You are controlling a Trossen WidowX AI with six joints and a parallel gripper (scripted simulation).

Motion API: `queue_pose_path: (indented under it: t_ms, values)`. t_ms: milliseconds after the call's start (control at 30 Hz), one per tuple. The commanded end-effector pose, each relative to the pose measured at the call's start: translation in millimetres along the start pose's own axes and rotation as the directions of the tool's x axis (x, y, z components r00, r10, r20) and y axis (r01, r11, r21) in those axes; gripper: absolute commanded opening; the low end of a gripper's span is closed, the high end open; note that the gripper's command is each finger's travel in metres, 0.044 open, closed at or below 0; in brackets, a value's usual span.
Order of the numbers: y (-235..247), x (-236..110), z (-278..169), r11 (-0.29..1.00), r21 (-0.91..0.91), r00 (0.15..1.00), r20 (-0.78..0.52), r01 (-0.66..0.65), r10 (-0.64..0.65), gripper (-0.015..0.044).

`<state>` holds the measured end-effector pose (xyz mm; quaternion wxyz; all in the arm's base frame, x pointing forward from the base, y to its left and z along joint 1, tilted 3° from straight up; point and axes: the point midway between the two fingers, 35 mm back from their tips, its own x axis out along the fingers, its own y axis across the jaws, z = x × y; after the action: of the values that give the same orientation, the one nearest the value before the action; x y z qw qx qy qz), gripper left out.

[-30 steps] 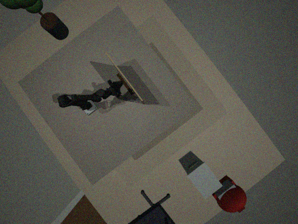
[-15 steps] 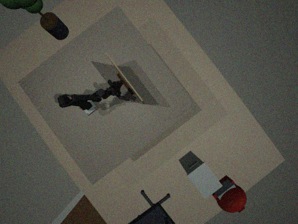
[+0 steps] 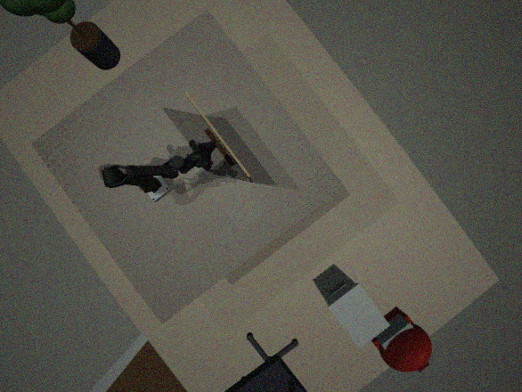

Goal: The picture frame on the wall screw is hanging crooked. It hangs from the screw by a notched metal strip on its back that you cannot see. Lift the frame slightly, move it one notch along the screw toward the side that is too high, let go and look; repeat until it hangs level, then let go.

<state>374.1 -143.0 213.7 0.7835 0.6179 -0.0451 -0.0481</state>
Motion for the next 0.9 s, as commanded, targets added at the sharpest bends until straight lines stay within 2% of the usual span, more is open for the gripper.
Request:
queue_pose_path:
  t_ms: [0, 867]
  values:
    - [1.0, 0.0, 0.2, 1.000, -0.001, 1.000, -0.001, -0.009, 0.009, 0.0000]
    - [-4.7, 0.0, 0.6, 1.000, 0.005, 1.000, 0.001, 0.000, 0.000, 0.0000]
